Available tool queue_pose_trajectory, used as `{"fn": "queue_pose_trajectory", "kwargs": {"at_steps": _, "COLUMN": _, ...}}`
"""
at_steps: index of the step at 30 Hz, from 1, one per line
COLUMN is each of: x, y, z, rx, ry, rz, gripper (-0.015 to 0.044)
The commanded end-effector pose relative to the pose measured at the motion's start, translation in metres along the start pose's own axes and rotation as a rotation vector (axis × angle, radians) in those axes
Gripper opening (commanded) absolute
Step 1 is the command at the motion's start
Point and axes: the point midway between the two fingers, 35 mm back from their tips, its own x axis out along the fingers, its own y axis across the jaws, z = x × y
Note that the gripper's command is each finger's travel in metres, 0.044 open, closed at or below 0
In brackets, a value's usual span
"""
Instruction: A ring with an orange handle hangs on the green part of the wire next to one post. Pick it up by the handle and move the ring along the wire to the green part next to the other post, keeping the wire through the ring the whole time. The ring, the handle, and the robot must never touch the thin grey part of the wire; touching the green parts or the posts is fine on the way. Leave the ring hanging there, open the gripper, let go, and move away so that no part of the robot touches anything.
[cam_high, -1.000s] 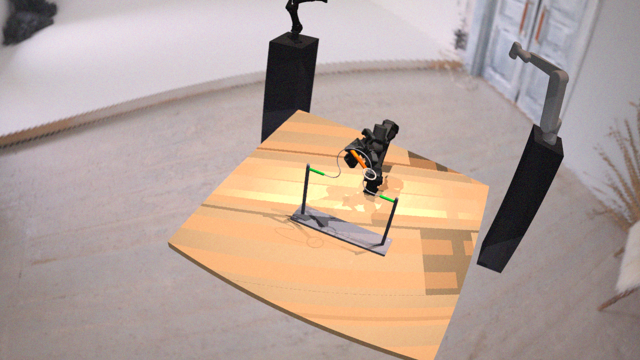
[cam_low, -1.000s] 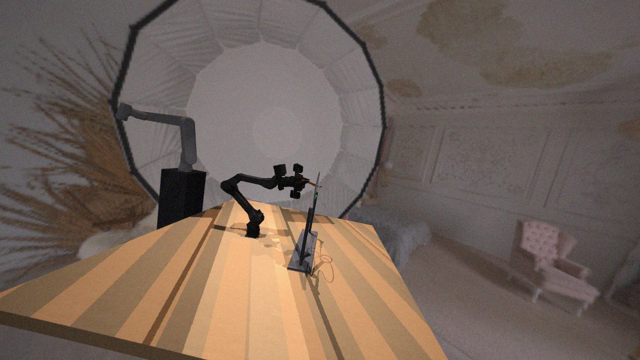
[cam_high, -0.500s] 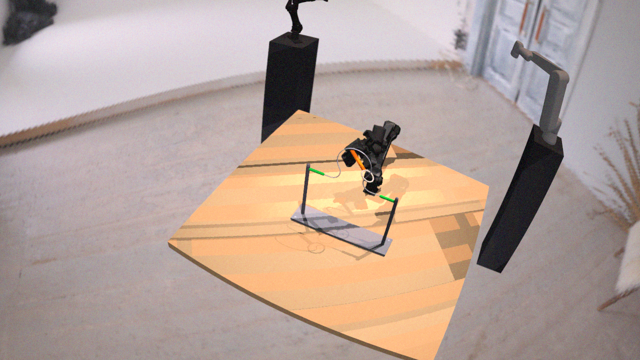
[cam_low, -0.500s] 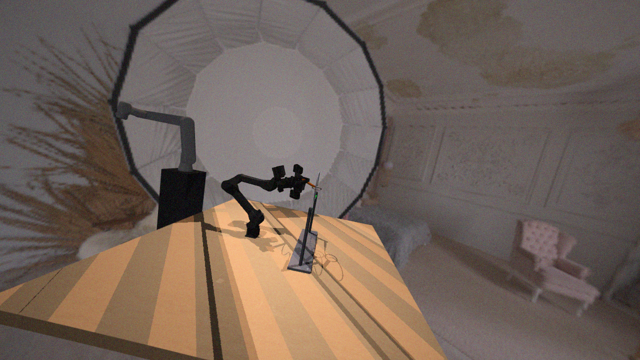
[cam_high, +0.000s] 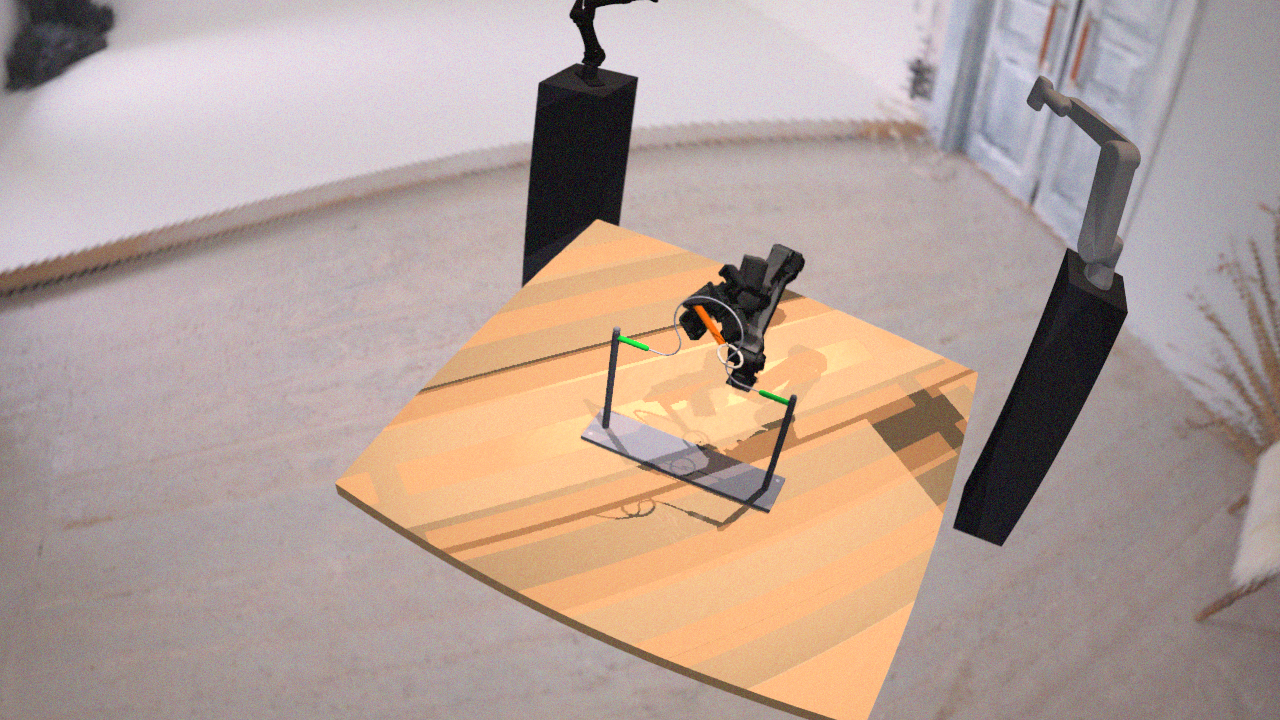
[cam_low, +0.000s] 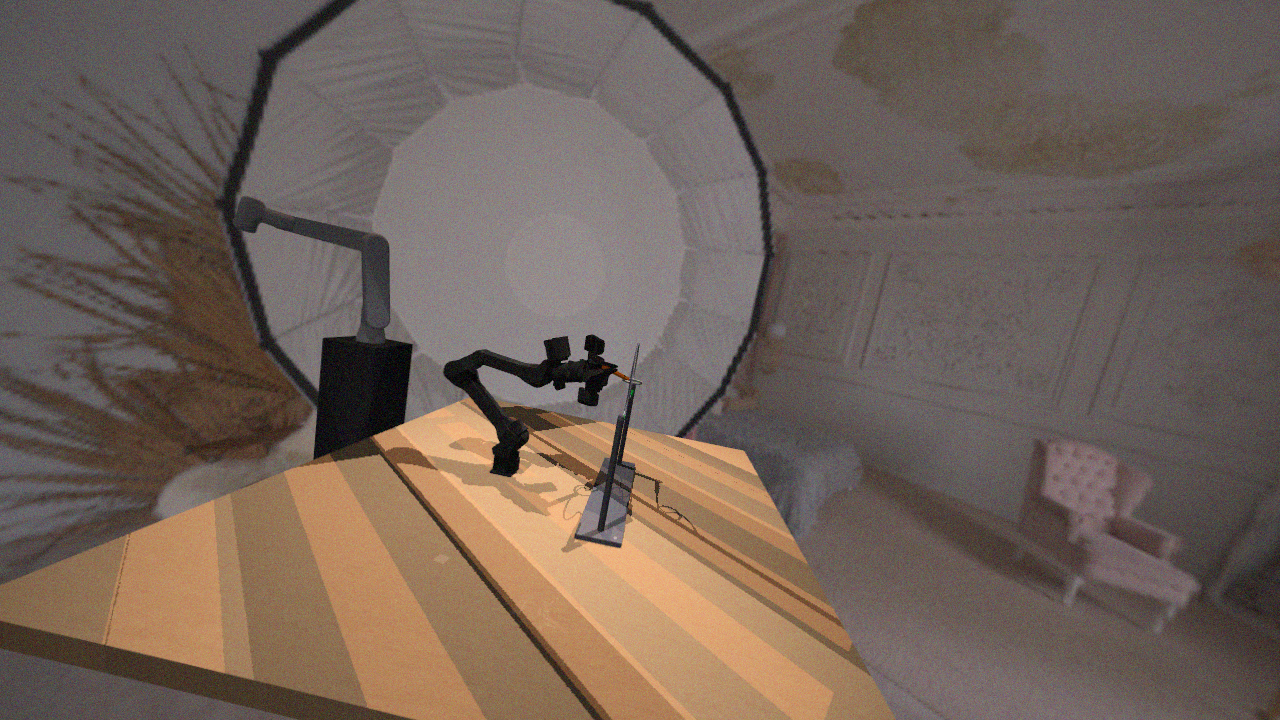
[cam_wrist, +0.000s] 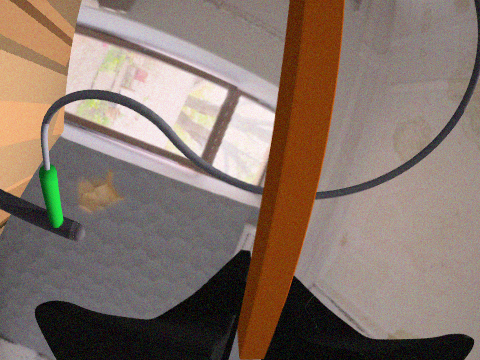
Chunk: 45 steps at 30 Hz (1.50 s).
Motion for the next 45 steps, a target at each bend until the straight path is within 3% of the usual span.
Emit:
{"fn": "queue_pose_trajectory", "kwargs": {"at_steps": 1, "x": -0.002, "y": 0.011, "z": 0.0, "rx": 0.046, "ry": 0.004, "rz": 0.031, "gripper": -0.015}}
{"fn": "queue_pose_trajectory", "kwargs": {"at_steps": 22, "x": -0.021, "y": 0.079, "z": 0.017, "rx": 0.429, "ry": 0.055, "rz": 0.278, "gripper": -0.015}}
{"fn": "queue_pose_trajectory", "kwargs": {"at_steps": 45, "x": -0.063, "y": 0.136, "z": 0.07, "rx": 0.913, "ry": 0.118, "rz": 0.591, "gripper": -0.015}}
